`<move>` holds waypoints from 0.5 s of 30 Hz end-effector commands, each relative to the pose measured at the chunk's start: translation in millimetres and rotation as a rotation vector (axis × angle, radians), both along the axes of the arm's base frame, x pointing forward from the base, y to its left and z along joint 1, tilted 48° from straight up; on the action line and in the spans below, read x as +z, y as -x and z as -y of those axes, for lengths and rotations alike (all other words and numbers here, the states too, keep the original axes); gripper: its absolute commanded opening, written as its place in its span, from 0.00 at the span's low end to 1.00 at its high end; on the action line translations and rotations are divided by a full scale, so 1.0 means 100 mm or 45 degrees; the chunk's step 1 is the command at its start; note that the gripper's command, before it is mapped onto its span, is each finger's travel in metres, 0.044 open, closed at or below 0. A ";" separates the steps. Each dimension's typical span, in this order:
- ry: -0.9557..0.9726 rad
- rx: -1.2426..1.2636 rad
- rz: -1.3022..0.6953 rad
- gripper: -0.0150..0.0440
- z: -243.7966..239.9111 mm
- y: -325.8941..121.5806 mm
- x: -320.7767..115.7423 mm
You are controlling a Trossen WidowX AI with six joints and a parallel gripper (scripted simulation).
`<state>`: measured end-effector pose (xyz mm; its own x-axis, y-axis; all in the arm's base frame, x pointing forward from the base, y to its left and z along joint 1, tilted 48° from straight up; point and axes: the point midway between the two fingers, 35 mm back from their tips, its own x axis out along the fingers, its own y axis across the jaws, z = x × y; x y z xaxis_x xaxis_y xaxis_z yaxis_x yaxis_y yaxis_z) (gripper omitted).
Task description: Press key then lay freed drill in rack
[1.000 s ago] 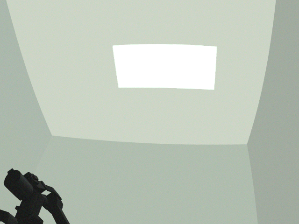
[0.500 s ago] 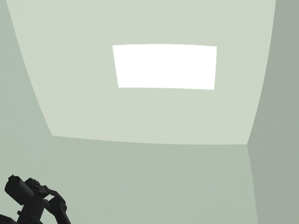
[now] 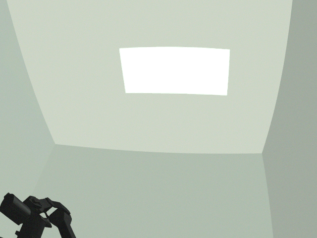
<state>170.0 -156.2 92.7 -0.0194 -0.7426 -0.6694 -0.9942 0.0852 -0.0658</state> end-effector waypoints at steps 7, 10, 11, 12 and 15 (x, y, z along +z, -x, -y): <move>-0.005 0.005 -0.004 0.25 0.09 0.00 -0.08; -0.005 0.005 -0.004 0.25 0.12 0.00 -0.11; -0.005 0.005 -0.004 0.25 0.12 0.00 -0.12; -0.005 0.005 -0.004 0.25 0.13 0.00 -0.13; -0.004 0.005 -0.004 0.25 0.16 0.00 -0.15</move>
